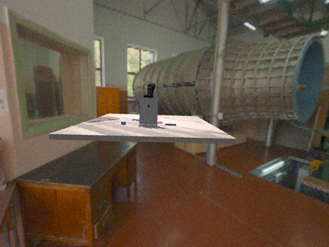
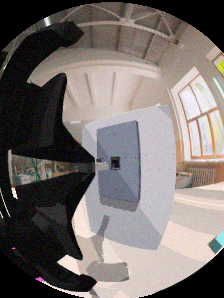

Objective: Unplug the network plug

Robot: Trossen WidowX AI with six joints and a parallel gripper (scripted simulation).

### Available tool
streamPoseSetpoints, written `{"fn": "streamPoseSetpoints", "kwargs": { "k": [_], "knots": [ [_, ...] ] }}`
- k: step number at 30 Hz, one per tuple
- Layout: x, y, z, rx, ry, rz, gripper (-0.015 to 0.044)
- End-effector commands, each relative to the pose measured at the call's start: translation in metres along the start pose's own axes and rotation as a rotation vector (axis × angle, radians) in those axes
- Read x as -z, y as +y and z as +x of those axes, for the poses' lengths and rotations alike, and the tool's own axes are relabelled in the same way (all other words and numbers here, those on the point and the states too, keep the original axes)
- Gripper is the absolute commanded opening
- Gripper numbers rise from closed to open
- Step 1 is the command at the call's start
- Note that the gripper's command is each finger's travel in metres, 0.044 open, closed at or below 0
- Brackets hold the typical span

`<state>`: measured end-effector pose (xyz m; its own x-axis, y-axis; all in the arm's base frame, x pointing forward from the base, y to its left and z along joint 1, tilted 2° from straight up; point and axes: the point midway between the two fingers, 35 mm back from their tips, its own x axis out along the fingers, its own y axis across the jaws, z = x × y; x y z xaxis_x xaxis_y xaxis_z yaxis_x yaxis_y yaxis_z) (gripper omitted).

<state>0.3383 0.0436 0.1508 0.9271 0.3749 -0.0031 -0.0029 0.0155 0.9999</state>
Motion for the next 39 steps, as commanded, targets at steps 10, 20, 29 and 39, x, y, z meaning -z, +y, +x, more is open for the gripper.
{"fn": "streamPoseSetpoints", "kwargs": {
  "k": [10,20,29,39],
  "knots": [
    [0.002,-0.003,-0.009,0.010,0.003,0.006,0.0000],
    [0.003,-0.003,-0.014,0.010,0.003,0.006,0.0000],
    [0.003,-0.003,-0.018,0.010,0.003,0.006,0.0000],
    [0.002,0.008,-0.017,0.003,0.000,0.002,0.0000]
  ]
}}
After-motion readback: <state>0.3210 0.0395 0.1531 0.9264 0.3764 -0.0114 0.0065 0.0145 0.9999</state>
